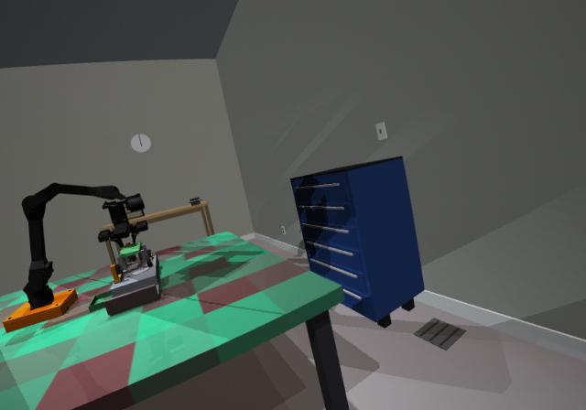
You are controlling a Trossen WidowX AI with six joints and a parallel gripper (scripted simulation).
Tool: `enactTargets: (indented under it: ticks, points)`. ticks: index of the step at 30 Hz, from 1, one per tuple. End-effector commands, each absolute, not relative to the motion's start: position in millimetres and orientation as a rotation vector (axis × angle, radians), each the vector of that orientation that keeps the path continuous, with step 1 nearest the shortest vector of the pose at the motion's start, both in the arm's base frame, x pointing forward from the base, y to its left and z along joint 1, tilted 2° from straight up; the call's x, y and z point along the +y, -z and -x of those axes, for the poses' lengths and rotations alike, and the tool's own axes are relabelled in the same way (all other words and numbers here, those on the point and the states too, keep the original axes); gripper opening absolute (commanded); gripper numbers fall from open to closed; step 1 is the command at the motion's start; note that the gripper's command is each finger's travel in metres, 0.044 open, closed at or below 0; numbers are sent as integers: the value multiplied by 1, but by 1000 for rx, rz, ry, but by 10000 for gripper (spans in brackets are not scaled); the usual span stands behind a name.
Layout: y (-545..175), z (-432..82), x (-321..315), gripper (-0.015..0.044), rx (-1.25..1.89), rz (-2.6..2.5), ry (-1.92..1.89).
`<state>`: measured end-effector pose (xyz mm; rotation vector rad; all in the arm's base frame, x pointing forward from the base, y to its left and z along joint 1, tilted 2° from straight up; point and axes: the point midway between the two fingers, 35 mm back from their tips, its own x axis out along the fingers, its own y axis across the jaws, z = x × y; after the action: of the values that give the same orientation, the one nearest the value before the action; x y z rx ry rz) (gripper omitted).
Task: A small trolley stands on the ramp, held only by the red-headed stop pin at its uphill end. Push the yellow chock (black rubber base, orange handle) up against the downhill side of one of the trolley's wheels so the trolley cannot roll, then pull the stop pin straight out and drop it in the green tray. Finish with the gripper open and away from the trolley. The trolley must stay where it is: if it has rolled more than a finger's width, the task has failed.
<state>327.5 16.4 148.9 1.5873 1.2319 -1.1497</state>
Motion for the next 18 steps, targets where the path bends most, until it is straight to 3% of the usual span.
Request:
enactTargets:
  ticks: [1,9,14,18]
  points:
    - [-142,-328,19,190,1236,-1589,1153]
    - [-133,-328,22,190,1236,-1589,1153]
    - [-136,-328,20,59,1233,-1588,1150]
    - [-136,-328,20,32,1233,-1588,1150]
